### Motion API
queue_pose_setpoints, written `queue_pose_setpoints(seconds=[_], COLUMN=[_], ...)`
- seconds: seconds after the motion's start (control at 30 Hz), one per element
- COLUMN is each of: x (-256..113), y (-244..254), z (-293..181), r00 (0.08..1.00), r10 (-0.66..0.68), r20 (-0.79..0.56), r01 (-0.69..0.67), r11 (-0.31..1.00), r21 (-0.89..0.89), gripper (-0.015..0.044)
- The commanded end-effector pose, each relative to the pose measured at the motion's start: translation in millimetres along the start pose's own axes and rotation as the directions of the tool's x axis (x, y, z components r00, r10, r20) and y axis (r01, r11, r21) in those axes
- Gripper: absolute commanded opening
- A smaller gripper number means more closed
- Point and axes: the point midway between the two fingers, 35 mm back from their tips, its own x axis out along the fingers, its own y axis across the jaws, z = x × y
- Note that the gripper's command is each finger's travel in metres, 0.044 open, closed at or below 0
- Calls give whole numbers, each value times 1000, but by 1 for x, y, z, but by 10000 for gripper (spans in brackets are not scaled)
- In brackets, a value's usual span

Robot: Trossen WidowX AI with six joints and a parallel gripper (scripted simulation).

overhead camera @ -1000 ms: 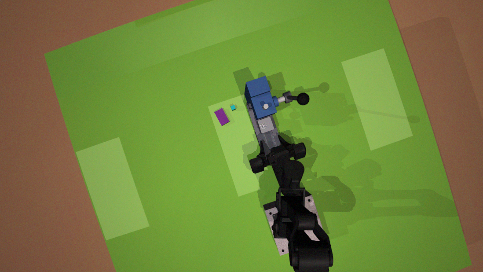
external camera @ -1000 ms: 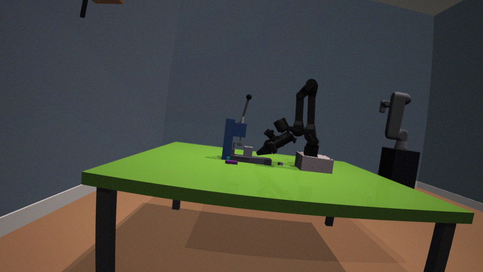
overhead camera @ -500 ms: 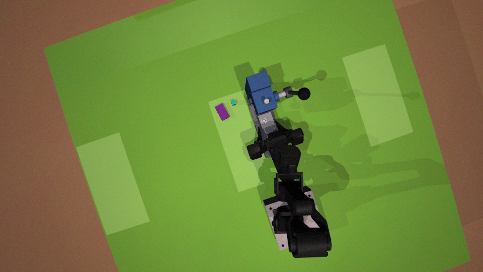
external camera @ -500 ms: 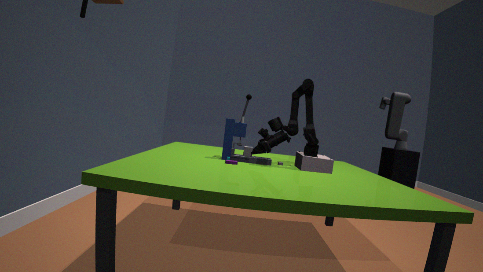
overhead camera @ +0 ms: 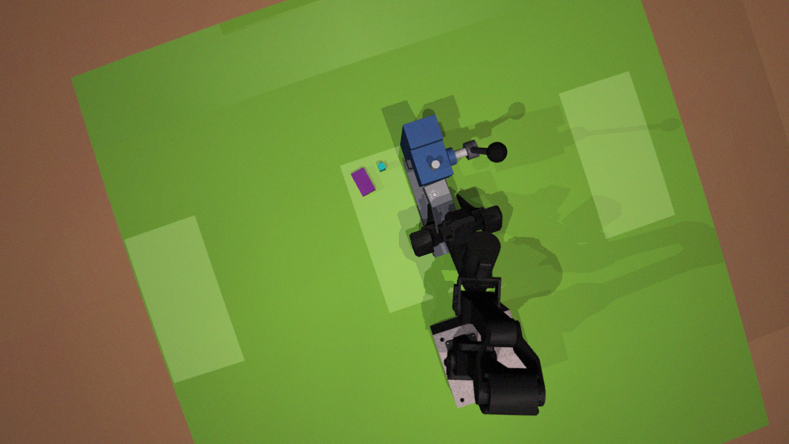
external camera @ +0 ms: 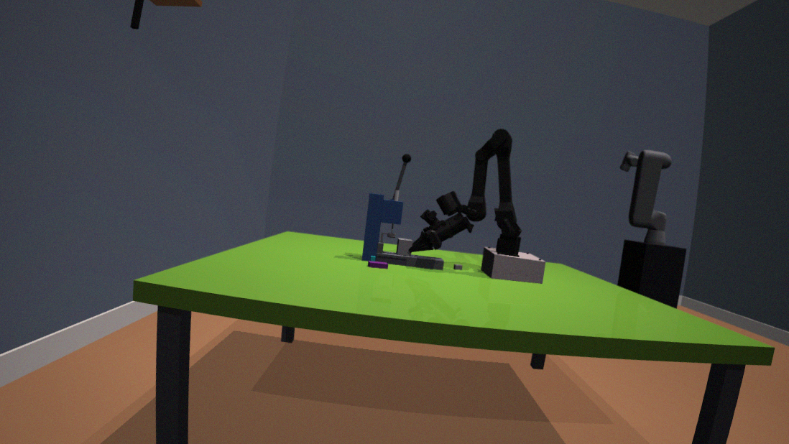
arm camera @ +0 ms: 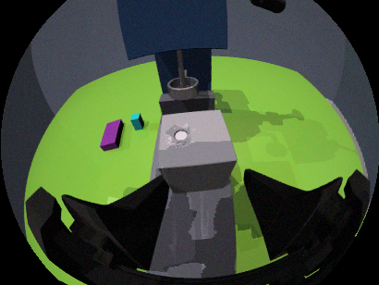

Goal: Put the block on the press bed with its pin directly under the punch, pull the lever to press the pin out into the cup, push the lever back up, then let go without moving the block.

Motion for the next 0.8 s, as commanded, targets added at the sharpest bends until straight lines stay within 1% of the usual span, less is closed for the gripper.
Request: queue_pose_setpoints(seconds=[0.0,0.27,0.4,0.47,0.57,0.77], x=[2,1,3,-4,-24,-26], y=[-2,-1,8,7,7,7], z=[3,0,3,-2,-17,-18], r00=[1000,1000,1000,1000,1000,1000], r10=[3,1,4,4,4,4], r20=[7,1,8,7,5,5], r01=[-3,-1,-4,-4,-4,-4], r11=[1000,1000,1000,1000,1000,1000], r21=[-6,0,-5,-5,-5,-5], gripper=[300,300,300,300,300,300])
